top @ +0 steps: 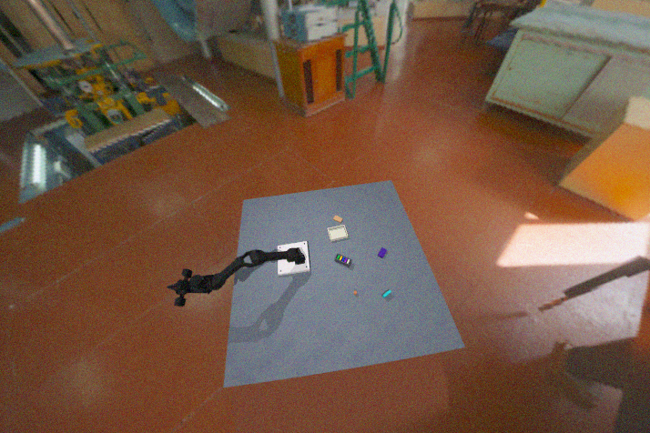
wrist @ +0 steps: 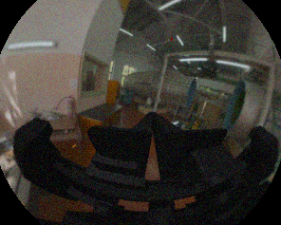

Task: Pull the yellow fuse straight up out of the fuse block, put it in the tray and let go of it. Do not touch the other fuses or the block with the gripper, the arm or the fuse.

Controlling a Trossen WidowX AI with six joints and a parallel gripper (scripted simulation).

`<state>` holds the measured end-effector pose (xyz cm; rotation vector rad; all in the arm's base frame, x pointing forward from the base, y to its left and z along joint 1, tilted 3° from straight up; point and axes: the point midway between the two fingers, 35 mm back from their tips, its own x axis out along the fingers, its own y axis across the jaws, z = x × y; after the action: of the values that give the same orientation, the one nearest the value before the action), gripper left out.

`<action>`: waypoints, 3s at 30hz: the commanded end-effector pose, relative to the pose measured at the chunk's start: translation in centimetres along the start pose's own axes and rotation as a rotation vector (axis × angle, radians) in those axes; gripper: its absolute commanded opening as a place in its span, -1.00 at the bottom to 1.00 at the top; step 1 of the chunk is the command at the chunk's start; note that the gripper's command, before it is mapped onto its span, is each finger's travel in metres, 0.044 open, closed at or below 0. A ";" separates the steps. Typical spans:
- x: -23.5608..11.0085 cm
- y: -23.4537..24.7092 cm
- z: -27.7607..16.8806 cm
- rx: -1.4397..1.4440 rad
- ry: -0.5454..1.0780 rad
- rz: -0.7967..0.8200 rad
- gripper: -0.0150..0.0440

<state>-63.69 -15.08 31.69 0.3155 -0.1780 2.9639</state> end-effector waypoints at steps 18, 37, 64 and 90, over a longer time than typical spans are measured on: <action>-14.6 19.5 1.4 -0.207 0.114 0.506 -0.27; -40.6 32.4 3.3 -0.425 0.119 1.100 -0.27; -81.5 23.2 3.0 -0.976 -0.167 1.956 -0.27; -96.8 -12.7 -3.9 -1.815 -1.126 2.541 -0.27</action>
<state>31.01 -21.52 8.69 -0.4426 1.3851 0.0113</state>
